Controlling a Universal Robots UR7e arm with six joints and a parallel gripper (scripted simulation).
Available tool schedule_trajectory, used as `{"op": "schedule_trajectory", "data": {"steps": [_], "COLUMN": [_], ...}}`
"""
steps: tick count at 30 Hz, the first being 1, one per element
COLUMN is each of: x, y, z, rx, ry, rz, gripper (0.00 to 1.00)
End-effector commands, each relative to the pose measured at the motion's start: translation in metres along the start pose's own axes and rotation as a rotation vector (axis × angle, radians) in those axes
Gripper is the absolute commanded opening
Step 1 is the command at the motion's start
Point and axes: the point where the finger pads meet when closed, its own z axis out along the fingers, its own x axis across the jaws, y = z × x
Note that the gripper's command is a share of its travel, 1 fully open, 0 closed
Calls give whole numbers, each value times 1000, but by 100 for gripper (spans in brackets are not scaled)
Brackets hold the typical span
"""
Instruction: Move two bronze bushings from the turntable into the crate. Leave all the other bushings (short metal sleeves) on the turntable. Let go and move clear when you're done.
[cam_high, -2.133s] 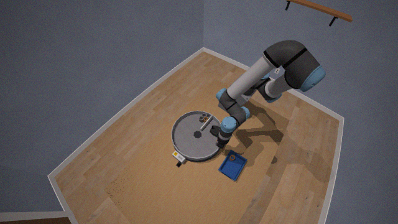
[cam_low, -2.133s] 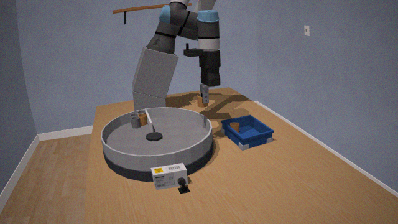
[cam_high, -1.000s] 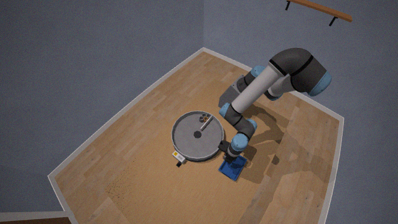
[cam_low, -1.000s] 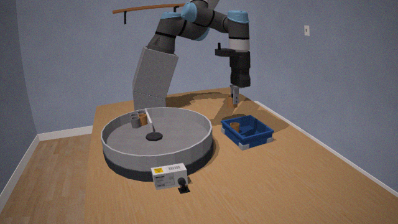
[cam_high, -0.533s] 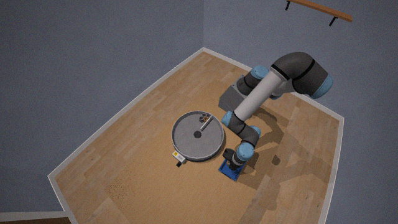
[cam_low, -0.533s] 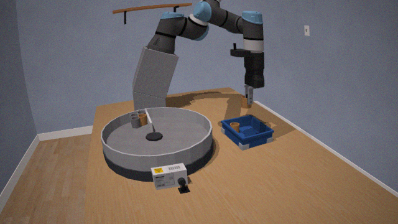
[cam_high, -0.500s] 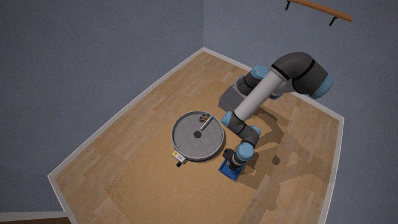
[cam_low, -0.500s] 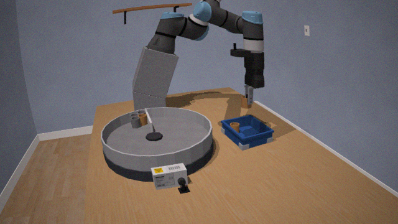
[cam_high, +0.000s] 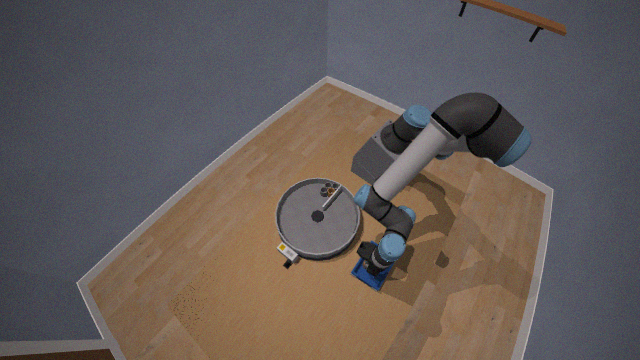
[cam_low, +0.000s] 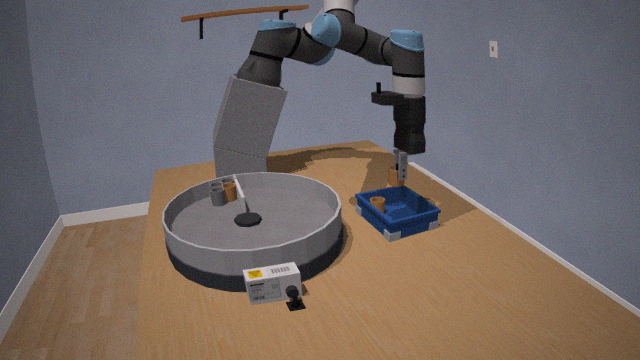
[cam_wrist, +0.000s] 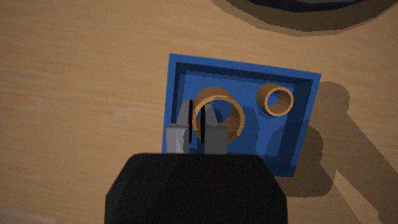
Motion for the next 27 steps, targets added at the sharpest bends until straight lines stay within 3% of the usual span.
{"op": "schedule_trajectory", "data": {"steps": [1,7,19,24,27], "x": [-1,-2,-2,-3,-3], "y": [0,1,1,1,1], "z": [0,29,29,58,58], "rx": [0,0,0,0,0], "ry": [-2,-1,-1,-1,-1], "rz": [0,0,0,1,1], "gripper": [0,0,0,0,0]}}
